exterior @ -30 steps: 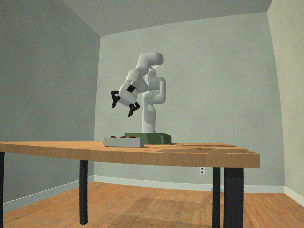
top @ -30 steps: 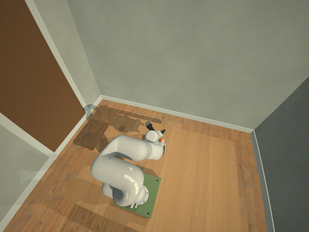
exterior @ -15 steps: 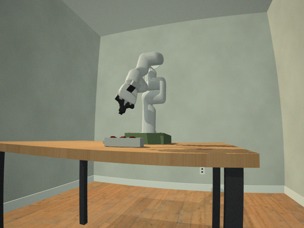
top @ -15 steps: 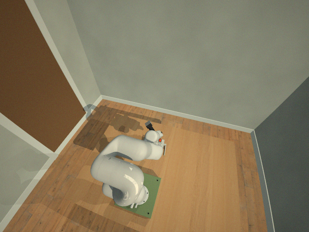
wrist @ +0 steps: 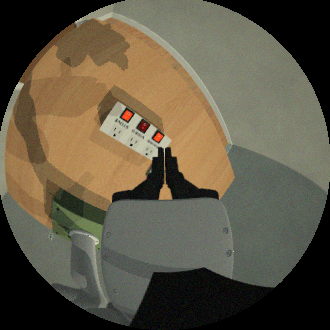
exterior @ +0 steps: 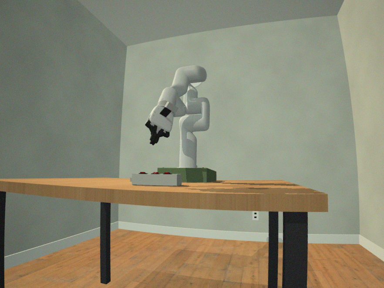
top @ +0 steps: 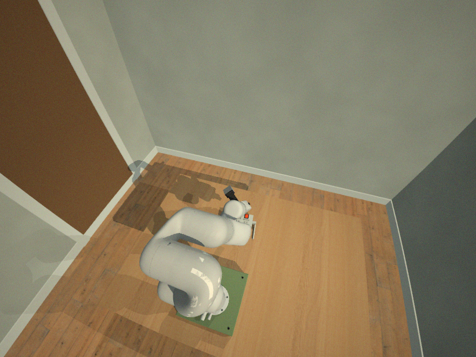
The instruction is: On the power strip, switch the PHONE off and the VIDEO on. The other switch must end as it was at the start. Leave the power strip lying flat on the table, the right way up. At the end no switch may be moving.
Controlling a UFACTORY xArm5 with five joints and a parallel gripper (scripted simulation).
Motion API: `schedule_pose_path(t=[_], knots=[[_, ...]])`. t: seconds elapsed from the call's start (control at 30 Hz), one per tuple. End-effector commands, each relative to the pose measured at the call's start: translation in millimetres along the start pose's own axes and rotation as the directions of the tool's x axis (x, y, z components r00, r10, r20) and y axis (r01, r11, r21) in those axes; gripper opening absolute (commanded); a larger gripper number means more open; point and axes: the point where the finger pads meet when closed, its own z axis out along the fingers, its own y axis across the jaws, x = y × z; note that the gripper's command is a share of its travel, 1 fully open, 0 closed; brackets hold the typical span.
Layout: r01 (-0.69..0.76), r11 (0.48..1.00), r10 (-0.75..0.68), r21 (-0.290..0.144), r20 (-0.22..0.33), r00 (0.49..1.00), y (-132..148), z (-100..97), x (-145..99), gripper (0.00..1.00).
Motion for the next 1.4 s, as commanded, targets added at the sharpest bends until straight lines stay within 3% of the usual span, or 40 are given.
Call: schedule_pose_path(t=[0.0,0.07,0.17,0.27,0.3,0.37,0.4,0.47,0.5,0.63,0.7,0.8,0.83,0.87,0.9,0.97,1.0,1.07,1.1,1.2,1.3,1.33,1.37], knots=[[0.079,0.996,-0.080,0.032,0.024,0.997,5.3,5.3,3.4,0.00],[0.079,0.996,-0.080,0.032,0.024,0.997,5.3,5.3,3.4,0.00],[0.225,0.968,-0.232,0.109,0.058,0.971,12.1,15.0,7.1,0.00],[0.286,0.947,-0.297,0.146,0.066,0.953,14.9,18.5,8.5,0.00],[0.349,0.918,-0.367,0.187,0.068,0.928,17.8,21.9,9.9,0.00],[0.349,0.918,-0.367,0.187,0.068,0.928,17.8,21.9,9.9,0.00],[0.414,0.880,-0.439,0.232,0.064,0.896,20.7,25.0,11.2,0.00],[0.414,0.880,-0.439,0.232,0.064,0.896,20.7,25.0,11.2,0.00],[0.477,0.833,-0.510,0.279,0.053,0.859,23.6,27.6,12.4,0.00],[0.477,0.833,-0.510,0.279,0.053,0.859,23.6,27.6,12.4,0.00],[0.592,0.716,-0.639,0.370,0.007,0.769,28.9,30.9,14.5,0.00],[0.592,0.716,-0.639,0.370,0.007,0.769,28.9,30.9,14.5,0.00],[0.641,0.649,-0.694,0.410,-0.026,0.720,31.3,31.5,15.3,0.00],[0.641,0.649,-0.694,0.410,-0.026,0.720,31.3,31.5,15.3,0.00],[0.683,0.580,-0.740,0.445,-0.064,0.670,33.5,31.6,15.9,0.00],[0.683,0.580,-0.740,0.445,-0.064,0.670,33.5,31.6,15.9,0.00],[0.717,0.511,-0.777,0.474,-0.104,0.621,35.4,31.1,16.5,0.00],[0.717,0.511,-0.777,0.474,-0.104,0.621,35.4,31.1,16.5,0.00],[0.746,0.445,-0.804,0.496,-0.145,0.576,37.1,30.3,16.9,0.00],[0.746,0.445,-0.804,0.496,-0.145,0.576,37.1,30.3,16.9,0.00],[0.797,0.287,-0.847,0.531,-0.249,0.470,40.6,26.7,17.6,0.00],[0.797,0.287,-0.847,0.531,-0.249,0.470,40.6,26.7,17.6,0.00],[0.806,0.251,-0.852,0.535,-0.274,0.447,41.3,25.7,17.7,0.00]])
